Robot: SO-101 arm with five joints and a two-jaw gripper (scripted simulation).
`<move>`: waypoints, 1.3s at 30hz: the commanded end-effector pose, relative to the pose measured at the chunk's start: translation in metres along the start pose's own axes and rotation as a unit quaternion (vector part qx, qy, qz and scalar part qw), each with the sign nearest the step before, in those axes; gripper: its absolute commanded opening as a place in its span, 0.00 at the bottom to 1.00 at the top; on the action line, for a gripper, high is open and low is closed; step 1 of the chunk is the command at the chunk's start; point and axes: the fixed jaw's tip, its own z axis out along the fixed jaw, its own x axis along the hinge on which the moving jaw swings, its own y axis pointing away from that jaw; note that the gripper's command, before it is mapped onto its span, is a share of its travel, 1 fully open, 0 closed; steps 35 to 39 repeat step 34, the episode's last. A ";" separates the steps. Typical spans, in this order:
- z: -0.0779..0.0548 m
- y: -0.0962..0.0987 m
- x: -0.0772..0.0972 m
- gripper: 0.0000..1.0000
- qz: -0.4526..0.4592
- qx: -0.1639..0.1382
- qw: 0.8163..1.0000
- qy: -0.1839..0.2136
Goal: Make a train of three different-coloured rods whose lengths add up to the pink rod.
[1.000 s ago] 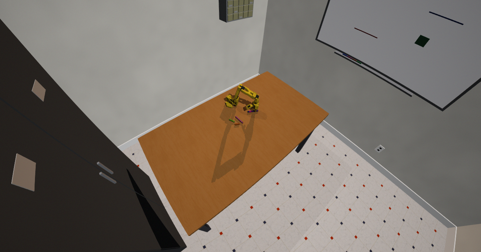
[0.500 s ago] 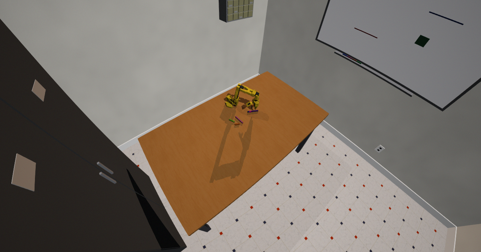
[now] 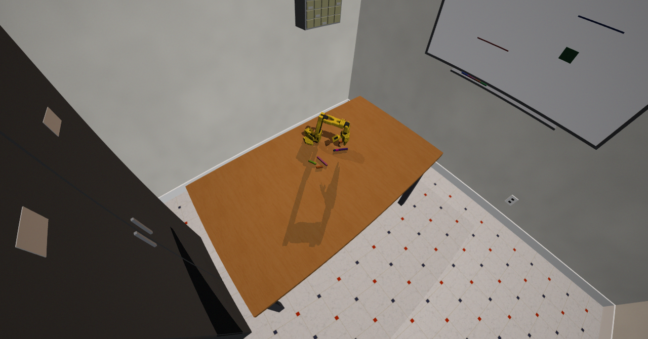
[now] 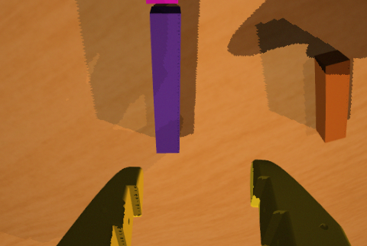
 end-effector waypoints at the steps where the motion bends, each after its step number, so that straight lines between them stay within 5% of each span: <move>1: -0.022 0.004 0.010 0.17 0.000 -0.027 0.998 0.050; 19: -0.026 0.006 0.007 0.17 -0.005 -0.031 0.998 0.055; 34: -0.075 0.015 -0.065 0.17 -0.096 -0.134 0.980 0.111; 39: -0.075 0.015 -0.065 0.17 -0.096 -0.134 0.980 0.111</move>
